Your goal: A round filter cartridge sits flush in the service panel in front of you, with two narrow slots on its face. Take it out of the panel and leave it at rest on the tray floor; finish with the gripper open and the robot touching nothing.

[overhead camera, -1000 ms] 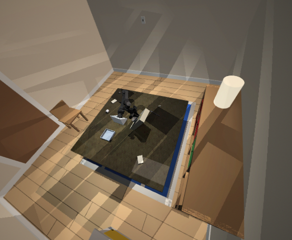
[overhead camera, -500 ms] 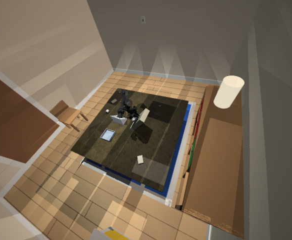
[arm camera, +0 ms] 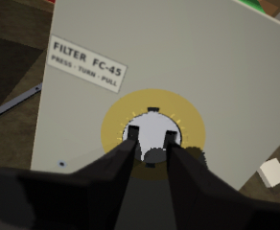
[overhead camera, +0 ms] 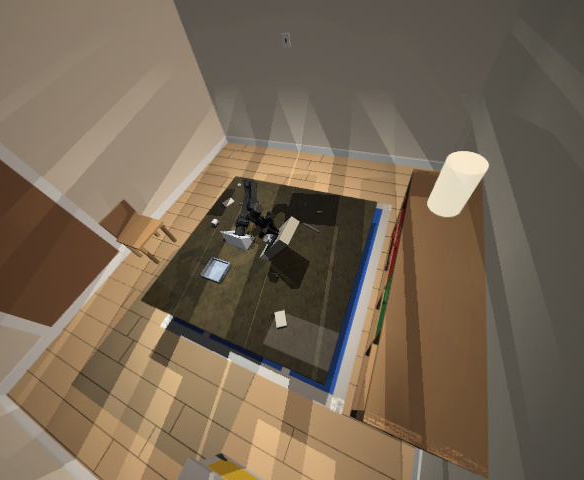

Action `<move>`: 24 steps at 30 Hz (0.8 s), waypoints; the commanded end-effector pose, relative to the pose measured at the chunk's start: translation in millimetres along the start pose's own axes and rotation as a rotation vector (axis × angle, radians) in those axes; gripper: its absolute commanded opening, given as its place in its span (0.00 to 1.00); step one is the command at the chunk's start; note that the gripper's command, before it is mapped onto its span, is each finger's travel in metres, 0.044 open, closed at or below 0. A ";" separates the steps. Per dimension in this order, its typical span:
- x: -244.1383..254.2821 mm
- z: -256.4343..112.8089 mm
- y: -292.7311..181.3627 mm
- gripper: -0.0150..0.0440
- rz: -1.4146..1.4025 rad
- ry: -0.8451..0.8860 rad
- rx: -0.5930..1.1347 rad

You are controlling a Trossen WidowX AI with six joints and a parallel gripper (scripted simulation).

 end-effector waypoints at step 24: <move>0.2 7.8 -0.6 0.45 0.005 -0.002 0.002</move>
Point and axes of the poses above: the point midway between the two fingers, 35 mm back from their tips, its own z axis out along the fingers, its own x axis across the jaws, y = z × x, the point moved 6 cm from there along -z, back along the fingers, and after that the axes turned 7 degrees about -z, right-handed, at the moved point
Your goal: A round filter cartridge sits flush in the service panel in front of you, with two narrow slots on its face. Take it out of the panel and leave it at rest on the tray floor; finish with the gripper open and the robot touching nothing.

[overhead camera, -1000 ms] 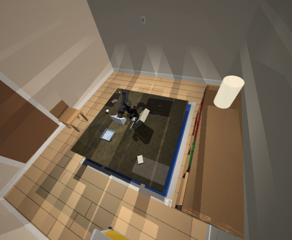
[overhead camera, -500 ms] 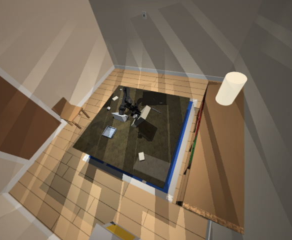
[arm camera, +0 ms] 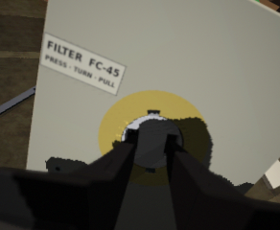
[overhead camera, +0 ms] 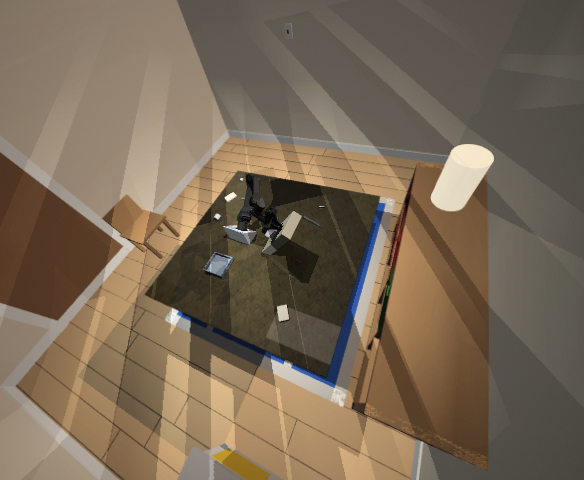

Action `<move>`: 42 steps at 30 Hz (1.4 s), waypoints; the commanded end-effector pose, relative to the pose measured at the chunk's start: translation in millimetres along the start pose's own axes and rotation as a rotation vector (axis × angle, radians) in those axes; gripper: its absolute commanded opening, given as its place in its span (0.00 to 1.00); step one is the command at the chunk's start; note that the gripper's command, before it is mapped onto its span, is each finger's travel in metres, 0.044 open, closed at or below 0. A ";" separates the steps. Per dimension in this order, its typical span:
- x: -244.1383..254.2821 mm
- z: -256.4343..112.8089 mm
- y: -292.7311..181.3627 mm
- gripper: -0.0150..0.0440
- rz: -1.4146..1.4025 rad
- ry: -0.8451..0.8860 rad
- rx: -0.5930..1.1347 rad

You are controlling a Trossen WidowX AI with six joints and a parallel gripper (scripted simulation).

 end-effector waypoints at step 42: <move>-0.7 9.3 0.4 0.25 -0.002 -0.002 -0.007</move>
Point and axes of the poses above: the point midway between the two fingers, 35 mm back from their tips, its own z axis out along the fingers, its own x axis across the jaws, y = z × x, the point moved 6 cm from there along -z, back along the fingers, and after that the axes turned 7 degrees about -z, right-handed, at the moved point
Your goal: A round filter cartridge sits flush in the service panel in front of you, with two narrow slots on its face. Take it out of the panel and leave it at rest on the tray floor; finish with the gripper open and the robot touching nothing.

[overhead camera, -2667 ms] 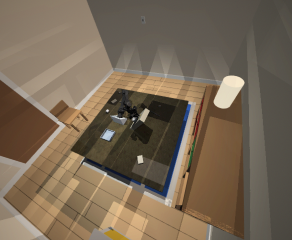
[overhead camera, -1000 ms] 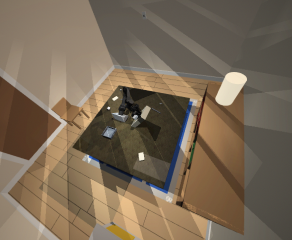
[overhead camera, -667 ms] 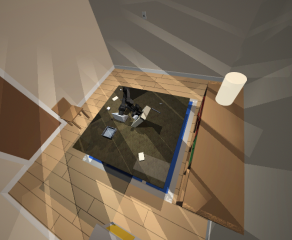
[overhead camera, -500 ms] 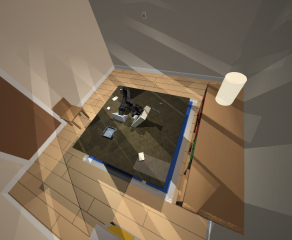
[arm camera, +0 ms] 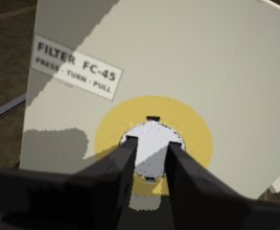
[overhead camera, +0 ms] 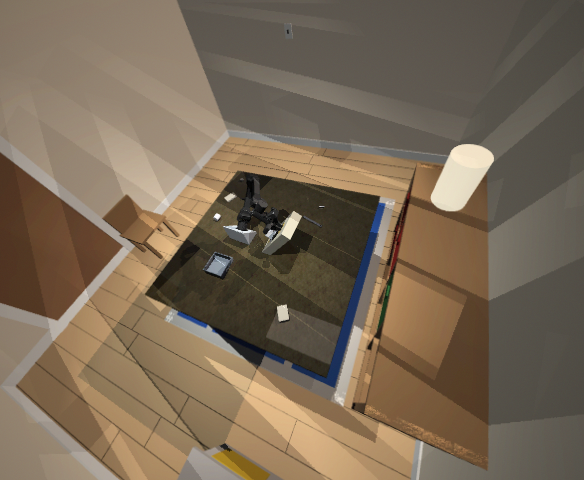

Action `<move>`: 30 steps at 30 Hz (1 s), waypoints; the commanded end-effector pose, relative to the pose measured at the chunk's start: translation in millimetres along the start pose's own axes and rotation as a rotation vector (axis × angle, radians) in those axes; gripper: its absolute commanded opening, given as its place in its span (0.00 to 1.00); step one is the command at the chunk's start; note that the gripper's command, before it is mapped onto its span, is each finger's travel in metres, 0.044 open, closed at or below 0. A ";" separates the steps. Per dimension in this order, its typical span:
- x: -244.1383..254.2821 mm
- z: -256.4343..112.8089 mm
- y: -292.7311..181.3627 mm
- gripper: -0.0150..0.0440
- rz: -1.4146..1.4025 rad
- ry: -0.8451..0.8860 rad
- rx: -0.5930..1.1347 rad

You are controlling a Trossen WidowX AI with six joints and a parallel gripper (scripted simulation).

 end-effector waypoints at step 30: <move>0.8 7.9 -1.1 0.25 -0.996 0.003 0.011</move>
Point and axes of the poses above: the point midway between the two fingers, 35 mm back from their tips, its own z axis out along the fingers, its own x axis across the jaws, y = z × x, the point moved 6 cm from there along -z, back along the fingers, and after that the axes turned 7 degrees about -z, right-handed, at the moved point
